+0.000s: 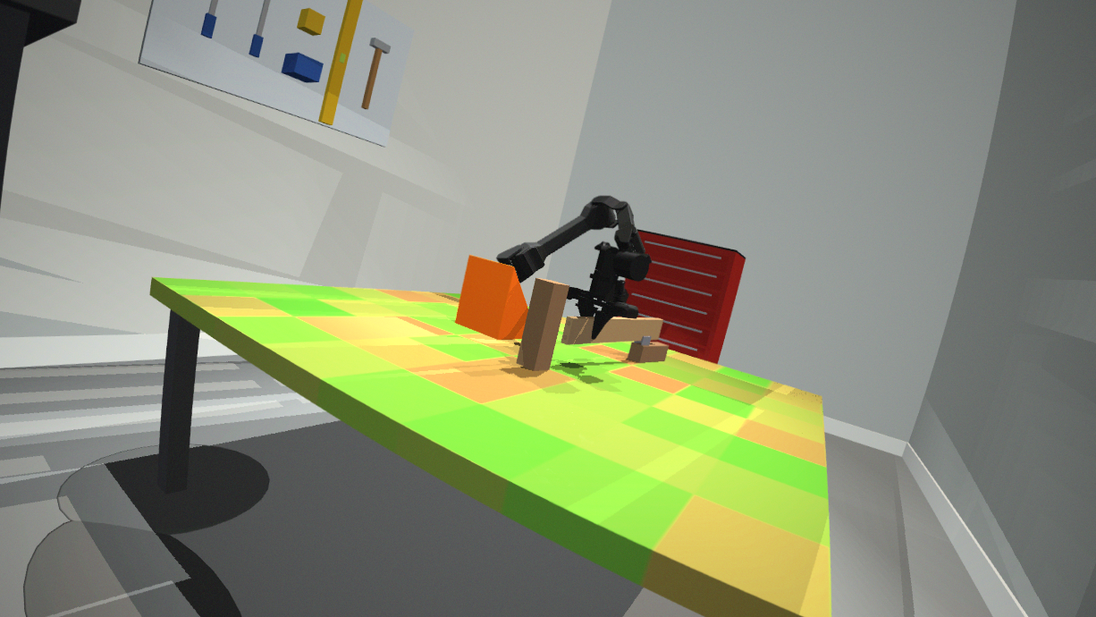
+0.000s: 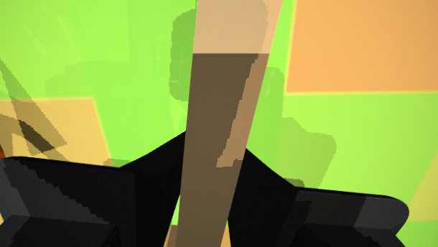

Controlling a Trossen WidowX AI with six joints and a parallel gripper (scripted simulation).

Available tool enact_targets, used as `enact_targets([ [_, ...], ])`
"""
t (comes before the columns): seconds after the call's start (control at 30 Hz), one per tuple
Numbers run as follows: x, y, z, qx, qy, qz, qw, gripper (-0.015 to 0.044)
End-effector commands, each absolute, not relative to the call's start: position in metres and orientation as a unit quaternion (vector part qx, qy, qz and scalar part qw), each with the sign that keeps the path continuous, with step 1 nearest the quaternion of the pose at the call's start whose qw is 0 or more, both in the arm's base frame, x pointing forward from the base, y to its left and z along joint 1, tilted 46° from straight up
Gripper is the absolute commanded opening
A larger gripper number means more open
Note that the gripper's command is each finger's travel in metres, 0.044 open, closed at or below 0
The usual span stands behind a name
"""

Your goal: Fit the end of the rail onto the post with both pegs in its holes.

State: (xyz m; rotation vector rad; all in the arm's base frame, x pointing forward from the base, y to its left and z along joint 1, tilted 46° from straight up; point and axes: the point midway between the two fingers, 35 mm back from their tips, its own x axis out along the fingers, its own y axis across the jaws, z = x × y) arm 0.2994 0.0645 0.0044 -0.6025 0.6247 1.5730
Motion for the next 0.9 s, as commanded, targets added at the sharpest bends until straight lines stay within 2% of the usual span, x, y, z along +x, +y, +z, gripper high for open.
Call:
enact_targets([
  [0.0, 0.3009, 0.0627, 0.0068, -0.26, 0.269, 0.681, 0.629, 0.0],
  [0.87, 0.2999, 0.064, 0.0055, -0.26, 0.269, 0.681, 0.629, 0.0],
])
